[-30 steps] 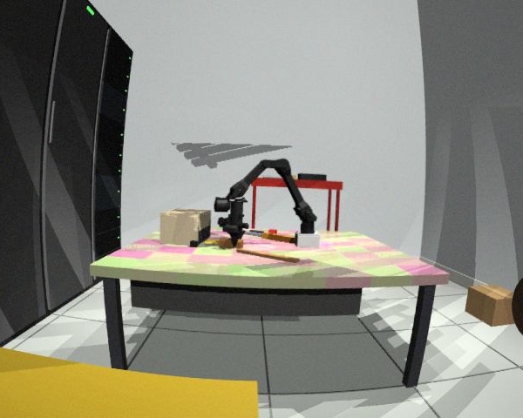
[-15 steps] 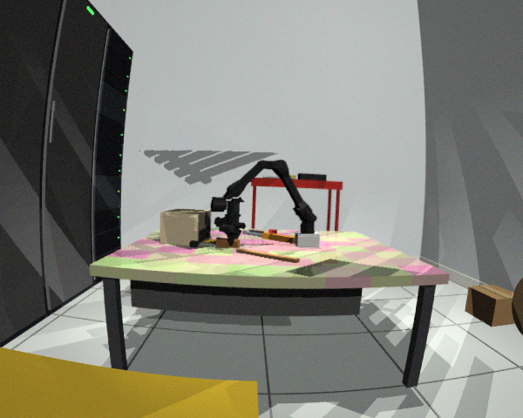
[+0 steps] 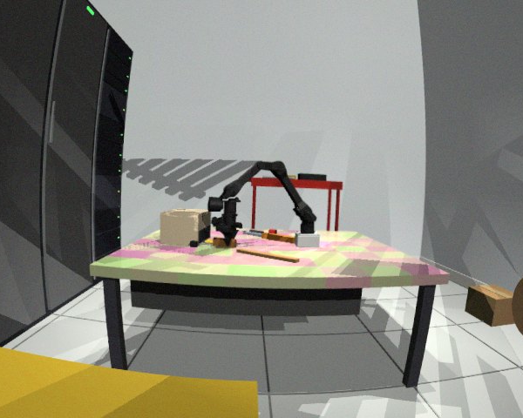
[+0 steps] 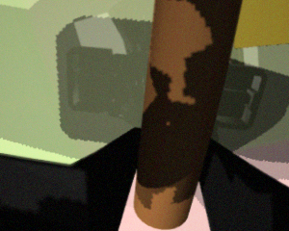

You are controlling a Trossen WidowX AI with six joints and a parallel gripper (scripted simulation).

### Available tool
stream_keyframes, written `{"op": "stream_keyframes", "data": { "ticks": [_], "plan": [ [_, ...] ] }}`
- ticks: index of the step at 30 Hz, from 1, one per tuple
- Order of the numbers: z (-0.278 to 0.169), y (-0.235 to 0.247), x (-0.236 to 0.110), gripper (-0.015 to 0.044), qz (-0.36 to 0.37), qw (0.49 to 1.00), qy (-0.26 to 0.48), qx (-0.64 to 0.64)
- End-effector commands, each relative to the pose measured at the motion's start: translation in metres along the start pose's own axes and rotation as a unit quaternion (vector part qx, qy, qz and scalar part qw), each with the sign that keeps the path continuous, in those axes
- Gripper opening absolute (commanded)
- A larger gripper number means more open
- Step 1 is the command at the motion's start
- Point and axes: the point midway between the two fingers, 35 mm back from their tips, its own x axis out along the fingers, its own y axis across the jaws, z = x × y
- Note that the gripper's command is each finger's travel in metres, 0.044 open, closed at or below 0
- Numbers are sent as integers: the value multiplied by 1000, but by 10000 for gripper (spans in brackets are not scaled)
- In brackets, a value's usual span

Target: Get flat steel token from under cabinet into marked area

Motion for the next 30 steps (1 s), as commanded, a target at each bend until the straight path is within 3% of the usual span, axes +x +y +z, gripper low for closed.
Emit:
{"op": "stream_keyframes", "data": {
  "ticks": [1,30],
  "plan": [
    [8,-1,0,0,0,1000,-3,1],
    [25,-12,1,0,0,1000,-3,1]
  ]
}}
